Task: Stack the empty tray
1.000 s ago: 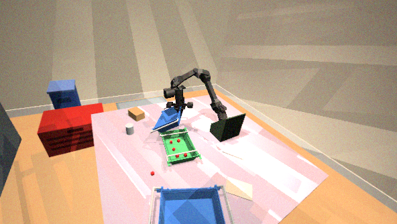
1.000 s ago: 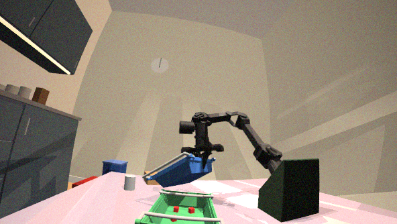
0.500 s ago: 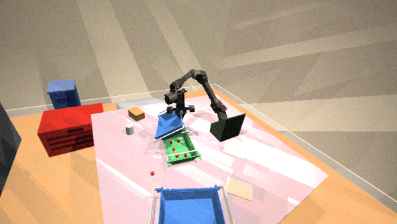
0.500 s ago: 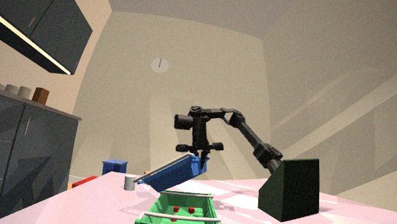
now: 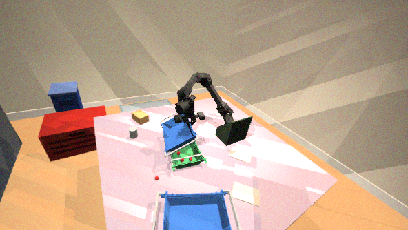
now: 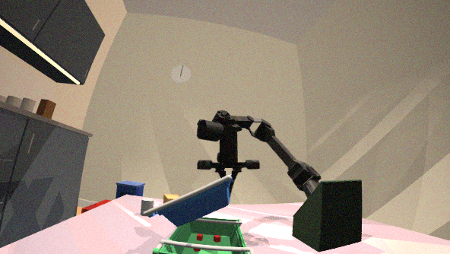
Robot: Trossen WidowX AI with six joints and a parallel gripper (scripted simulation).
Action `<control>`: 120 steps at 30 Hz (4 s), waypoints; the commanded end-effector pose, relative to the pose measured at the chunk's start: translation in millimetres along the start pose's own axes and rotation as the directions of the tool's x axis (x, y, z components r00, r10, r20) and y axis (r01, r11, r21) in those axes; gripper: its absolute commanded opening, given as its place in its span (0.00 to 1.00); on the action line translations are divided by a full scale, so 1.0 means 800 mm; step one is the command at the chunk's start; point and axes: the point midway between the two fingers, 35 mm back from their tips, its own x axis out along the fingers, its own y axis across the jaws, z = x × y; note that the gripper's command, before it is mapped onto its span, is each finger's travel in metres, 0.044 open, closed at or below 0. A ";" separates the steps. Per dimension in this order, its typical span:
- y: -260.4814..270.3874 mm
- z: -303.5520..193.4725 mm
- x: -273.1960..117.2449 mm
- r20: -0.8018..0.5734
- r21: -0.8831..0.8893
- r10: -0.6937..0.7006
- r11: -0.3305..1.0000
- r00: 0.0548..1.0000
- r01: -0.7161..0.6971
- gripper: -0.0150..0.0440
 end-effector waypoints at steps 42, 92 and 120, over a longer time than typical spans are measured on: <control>-0.010 -0.058 -0.017 0.022 -0.092 0.074 0.993 0.997 -0.072 0.25; -0.018 -0.053 0.040 0.023 -0.092 0.075 0.993 0.997 -0.072 0.25; -0.036 -0.052 0.075 0.024 -0.092 0.075 0.993 0.997 -0.072 0.25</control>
